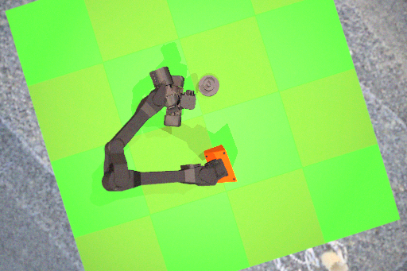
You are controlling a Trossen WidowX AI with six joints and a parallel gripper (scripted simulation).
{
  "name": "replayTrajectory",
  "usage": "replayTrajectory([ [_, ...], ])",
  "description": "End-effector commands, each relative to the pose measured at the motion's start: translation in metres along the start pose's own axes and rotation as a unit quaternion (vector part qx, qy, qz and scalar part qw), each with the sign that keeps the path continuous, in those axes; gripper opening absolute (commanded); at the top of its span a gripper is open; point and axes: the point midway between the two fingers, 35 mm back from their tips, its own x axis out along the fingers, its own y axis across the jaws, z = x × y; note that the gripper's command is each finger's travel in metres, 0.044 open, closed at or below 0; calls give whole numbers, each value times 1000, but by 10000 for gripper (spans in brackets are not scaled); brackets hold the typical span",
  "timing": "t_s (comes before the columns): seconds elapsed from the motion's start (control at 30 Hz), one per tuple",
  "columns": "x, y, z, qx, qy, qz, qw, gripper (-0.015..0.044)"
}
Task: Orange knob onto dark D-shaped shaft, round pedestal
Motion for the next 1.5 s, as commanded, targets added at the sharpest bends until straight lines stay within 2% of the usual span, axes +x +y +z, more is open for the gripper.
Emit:
replayTrajectory([
  [0.0,-2,0,-2,0,-21,1,1000,179],
  [0.73,-15,0,-24,-2,-212,1,977,179],
  [1.47,-20,-1,-49,-3,-392,1,920,179],
])
